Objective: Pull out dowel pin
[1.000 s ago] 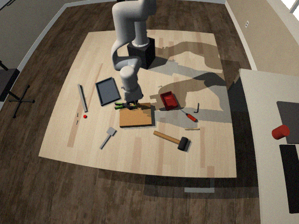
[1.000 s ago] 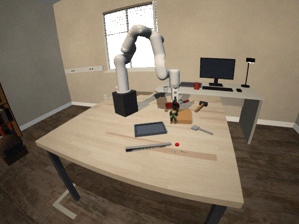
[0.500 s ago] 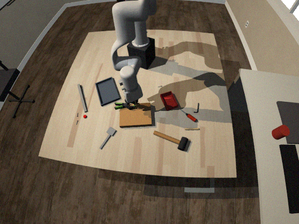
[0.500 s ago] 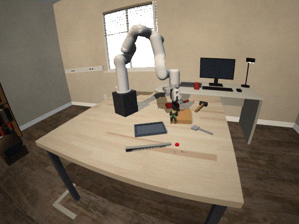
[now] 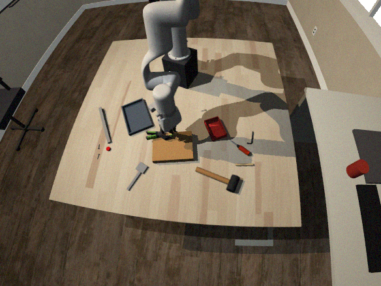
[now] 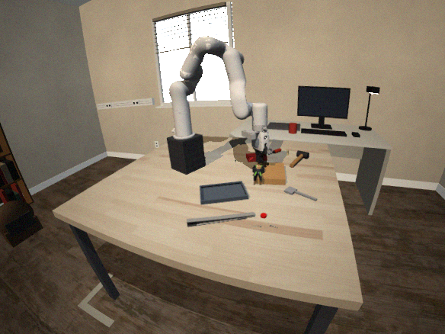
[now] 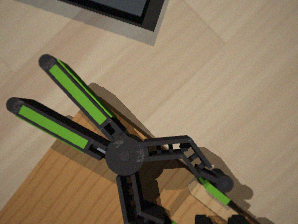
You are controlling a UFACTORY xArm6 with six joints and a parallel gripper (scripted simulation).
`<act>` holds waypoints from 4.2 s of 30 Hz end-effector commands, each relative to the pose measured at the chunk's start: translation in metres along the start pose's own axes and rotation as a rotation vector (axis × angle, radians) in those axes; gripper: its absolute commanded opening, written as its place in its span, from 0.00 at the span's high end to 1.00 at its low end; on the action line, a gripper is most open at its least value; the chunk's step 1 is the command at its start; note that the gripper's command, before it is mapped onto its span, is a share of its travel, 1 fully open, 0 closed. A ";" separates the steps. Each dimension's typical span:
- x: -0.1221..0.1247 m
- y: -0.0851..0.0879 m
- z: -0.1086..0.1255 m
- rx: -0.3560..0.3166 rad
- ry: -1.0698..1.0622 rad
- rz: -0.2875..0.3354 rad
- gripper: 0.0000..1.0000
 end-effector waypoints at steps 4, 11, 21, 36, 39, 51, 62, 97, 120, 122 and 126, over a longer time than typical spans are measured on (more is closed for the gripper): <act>-0.001 0.002 0.001 -0.008 -0.042 0.002 1.00; -0.001 0.002 0.001 -0.008 -0.169 0.002 1.00; -0.001 0.002 0.001 -0.008 -0.312 0.003 1.00; -0.001 0.002 0.001 -0.008 -0.537 0.004 1.00; -0.001 0.002 0.001 -0.008 -0.589 0.004 1.00; -0.001 0.002 0.001 -0.007 -0.789 0.005 1.00; -0.001 0.003 0.001 -0.007 -0.934 0.005 1.00; -0.001 0.004 0.001 -0.006 -1.333 0.007 1.00; -0.001 0.004 0.001 -0.007 -1.056 0.006 1.00; -0.001 0.004 0.001 -0.007 -1.043 0.006 1.00; -0.001 0.004 0.001 -0.007 -0.991 0.005 1.00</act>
Point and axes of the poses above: the point where the finger pads meet when closed, its own y axis back along the fingers, its own x axis across the jaws, z = x × y, the point moved 1 cm from there along y, back along the fingers, and after that the axes turned 12 degrees about y, right-handed, at the moved point
